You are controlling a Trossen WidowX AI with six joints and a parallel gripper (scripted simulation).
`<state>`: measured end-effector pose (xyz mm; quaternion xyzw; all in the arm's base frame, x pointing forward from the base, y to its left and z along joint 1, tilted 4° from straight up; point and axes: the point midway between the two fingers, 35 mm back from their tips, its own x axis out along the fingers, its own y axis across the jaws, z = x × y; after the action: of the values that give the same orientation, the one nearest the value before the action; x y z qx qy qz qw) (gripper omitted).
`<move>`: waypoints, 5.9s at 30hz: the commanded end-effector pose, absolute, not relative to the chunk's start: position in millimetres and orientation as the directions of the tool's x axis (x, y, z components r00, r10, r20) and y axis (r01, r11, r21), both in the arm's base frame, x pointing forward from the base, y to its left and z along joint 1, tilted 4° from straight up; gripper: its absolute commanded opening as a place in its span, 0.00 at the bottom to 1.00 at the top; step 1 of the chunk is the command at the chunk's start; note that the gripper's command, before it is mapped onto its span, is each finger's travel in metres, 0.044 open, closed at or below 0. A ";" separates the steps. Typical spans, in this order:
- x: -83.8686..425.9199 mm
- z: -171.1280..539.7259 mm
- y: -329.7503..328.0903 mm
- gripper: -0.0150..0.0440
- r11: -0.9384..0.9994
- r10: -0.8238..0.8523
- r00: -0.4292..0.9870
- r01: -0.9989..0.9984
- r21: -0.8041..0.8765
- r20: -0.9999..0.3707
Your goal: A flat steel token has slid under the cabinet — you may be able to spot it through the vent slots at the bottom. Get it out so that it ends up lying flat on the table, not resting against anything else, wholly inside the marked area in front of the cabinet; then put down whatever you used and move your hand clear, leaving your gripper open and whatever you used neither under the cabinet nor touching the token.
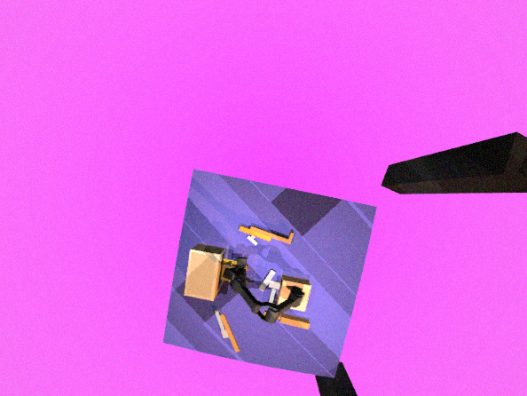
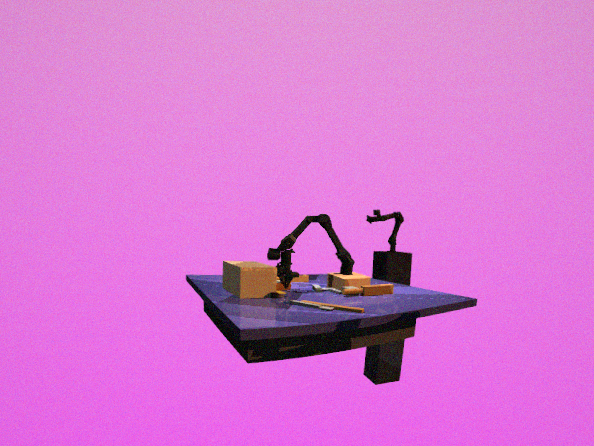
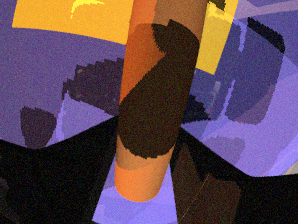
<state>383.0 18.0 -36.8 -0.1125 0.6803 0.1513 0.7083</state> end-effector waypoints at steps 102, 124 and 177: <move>270.5 -44.8 -31.4 0.25 0.928 0.059 0.017 -0.370 0.048 -0.998; 242.4 -46.4 -45.3 0.25 0.928 0.057 0.015 -0.370 0.048 -0.998; 254.3 -44.6 -90.9 0.34 0.885 0.059 0.011 -0.462 0.047 -0.998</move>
<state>254.4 -91.0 -44.6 -0.1488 0.6776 0.1874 0.6954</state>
